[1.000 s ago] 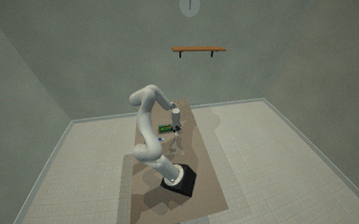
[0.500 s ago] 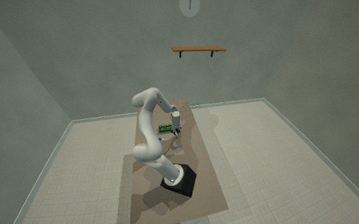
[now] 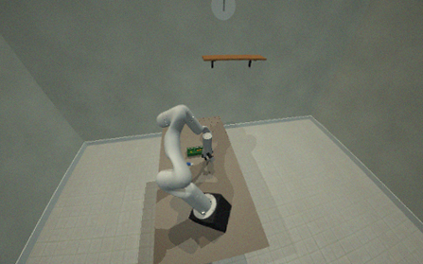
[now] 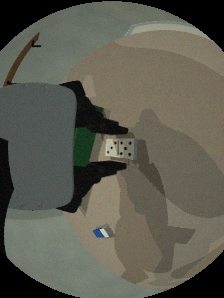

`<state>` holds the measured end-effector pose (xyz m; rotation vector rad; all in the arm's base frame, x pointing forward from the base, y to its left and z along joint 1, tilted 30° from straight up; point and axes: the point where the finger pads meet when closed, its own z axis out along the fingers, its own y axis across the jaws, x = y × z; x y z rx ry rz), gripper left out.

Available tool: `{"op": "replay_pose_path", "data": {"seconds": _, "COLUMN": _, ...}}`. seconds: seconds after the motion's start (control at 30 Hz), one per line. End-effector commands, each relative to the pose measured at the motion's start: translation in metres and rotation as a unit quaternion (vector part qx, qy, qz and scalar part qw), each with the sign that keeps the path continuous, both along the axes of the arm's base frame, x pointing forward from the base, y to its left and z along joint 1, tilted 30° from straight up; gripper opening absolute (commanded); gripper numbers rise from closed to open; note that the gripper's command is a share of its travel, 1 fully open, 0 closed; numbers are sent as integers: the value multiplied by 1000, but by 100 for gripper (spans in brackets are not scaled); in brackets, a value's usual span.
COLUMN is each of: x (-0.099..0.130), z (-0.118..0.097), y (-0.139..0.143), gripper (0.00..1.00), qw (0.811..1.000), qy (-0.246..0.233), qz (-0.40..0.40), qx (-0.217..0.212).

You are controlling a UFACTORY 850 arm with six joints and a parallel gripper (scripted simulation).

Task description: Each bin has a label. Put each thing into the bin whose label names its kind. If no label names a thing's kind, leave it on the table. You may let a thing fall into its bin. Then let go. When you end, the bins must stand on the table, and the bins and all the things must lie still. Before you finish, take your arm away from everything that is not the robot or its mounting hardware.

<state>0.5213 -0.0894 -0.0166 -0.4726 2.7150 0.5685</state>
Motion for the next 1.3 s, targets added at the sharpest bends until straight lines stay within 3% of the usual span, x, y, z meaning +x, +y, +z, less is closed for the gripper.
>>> {"op": "replay_pose_path", "data": {"seconds": 0.0, "x": 1, "z": -1, "y": 0, "gripper": 41, "qw": 1000, "qy": -1, "qz": 0, "qx": 0}}
{"op": "replay_pose_path", "data": {"seconds": 0.3, "x": 1, "z": -1, "y": 0, "gripper": 41, "qw": 1000, "qy": -1, "qz": 0, "qx": 0}}
{"op": "replay_pose_path", "data": {"seconds": 0.33, "x": 1, "z": -1, "y": 0, "gripper": 0, "qw": 1000, "qy": -1, "qz": 0, "qx": 0}}
{"op": "replay_pose_path", "data": {"seconds": 1.27, "x": 1, "z": -1, "y": 0, "gripper": 0, "qw": 1000, "qy": -1, "qz": 0, "qx": 0}}
